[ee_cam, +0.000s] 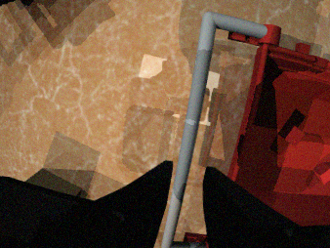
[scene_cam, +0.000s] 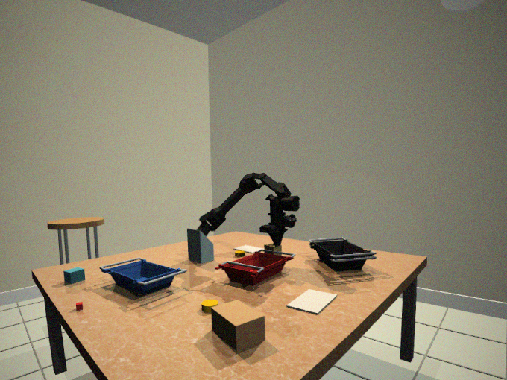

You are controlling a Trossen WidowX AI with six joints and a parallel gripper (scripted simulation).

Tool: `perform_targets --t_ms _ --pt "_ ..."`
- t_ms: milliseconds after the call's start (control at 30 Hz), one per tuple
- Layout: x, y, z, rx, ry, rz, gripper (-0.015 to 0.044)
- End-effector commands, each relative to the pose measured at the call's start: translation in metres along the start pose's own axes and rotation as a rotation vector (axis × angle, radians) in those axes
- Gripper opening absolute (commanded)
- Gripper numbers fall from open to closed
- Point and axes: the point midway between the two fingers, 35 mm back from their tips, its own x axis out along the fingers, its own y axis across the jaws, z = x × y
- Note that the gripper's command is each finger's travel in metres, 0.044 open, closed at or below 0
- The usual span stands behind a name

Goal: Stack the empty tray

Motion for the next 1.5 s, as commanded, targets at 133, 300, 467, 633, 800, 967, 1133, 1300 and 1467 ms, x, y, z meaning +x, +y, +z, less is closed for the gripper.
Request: perform_targets --t_ms 133,300,467,633,800,967,1133,1300,1467 --pt "0.036 0.0 -0.003 0.01 0.012 0.008 0.0085" --pt "0.052 0.001 -0.004 0.01 0.012 0.01 0.0085" --pt "0.049 -0.001 -0.004 0.01 0.012 0.01 0.0085" --pt "0.031 -0.011 -0.004 0.01 0.012 0.008 0.0085" --pt "0.02 -0.025 -0.004 0.011 0.013 0.007 0.0085" --pt "0.018 -0.04 -0.004 0.011 0.013 0.007 0.0085" --pt "0.023 -0.059 -0.004 0.011 0.013 0.006 0.0085" --pt "0.038 -0.074 -0.005 0.01 0.013 0.006 0.0085" --pt "0.028 -0.074 -0.003 0.01 0.013 0.005 0.0085"
